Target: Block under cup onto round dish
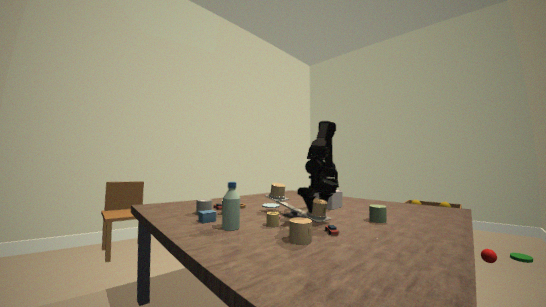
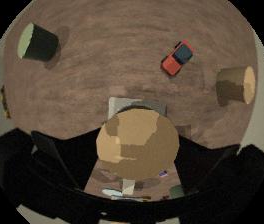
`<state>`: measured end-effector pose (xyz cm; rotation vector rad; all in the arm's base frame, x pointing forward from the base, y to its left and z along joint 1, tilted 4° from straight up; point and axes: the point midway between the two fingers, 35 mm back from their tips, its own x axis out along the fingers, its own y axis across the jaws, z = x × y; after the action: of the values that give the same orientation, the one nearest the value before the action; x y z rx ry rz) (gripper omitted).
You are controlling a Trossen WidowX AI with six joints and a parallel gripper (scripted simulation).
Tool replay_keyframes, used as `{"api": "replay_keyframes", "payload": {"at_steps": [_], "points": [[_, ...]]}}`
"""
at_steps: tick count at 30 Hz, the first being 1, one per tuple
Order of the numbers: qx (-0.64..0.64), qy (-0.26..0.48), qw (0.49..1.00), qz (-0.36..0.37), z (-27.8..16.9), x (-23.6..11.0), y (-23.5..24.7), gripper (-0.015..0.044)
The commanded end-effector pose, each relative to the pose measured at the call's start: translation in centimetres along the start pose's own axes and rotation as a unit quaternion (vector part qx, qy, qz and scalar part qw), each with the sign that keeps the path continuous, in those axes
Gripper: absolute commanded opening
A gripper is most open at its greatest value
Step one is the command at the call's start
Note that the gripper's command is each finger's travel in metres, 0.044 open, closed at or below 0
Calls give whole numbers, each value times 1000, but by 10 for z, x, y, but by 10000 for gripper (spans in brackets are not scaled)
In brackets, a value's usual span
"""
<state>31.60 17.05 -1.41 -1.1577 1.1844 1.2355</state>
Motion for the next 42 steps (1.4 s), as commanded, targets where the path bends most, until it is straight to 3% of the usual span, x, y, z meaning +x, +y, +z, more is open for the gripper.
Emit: {"api": "replay_keyframes", "payload": {"at_steps": [1,9,21,42], "points": [[2,-1,1000,3,0,2,2,360],[2,-1,1000,3,0,2,2,307],[2,-1,1000,3,1,-8,0,0],[2,-1,1000,3,3,-34,-4,0]]}}
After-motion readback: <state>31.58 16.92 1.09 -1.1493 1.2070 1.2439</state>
